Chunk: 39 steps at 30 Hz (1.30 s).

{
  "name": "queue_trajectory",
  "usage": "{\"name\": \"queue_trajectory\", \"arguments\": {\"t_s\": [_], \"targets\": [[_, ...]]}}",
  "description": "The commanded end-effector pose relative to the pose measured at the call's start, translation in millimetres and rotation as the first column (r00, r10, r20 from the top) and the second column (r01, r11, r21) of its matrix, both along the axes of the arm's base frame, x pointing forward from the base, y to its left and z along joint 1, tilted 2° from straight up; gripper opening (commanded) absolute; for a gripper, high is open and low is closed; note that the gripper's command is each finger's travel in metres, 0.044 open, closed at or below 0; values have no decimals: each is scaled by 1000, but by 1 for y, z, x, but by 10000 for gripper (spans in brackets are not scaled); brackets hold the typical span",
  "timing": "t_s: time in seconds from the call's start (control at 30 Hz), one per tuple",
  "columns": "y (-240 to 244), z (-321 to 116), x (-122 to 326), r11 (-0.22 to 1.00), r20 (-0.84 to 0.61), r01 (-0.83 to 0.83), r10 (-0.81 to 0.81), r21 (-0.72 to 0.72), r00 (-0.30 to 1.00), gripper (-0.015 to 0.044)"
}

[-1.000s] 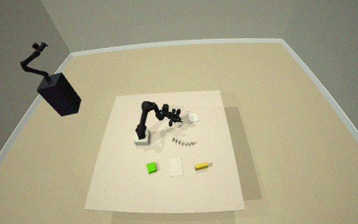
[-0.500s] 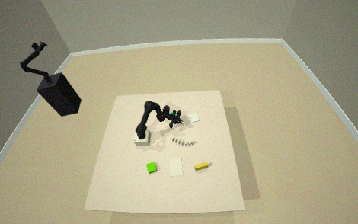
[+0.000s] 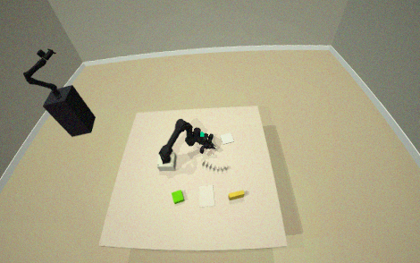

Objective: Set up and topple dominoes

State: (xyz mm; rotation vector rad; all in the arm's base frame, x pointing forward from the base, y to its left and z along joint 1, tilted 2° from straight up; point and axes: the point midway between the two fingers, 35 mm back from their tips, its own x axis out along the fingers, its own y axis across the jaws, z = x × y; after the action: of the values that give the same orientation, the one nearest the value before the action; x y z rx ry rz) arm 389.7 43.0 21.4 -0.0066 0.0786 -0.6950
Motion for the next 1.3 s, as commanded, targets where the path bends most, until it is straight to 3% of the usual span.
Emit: {"name": "queue_trajectory", "arguments": {"t_s": [0.0, 0.57, 1.1, 1.27], "targets": [[-2, -15, 2, 1000, -3, -1, 1, 2, 1000, 24], [-5, -34, 1, 1000, -15, -1, 1, -1, 1000, 24], [-4, -33, 1, 1000, -15, -1, 1, -1, 1000, 440], [-4, 9, 0, 1000, -19, 1, -1, -5, 1000, 440]]}}
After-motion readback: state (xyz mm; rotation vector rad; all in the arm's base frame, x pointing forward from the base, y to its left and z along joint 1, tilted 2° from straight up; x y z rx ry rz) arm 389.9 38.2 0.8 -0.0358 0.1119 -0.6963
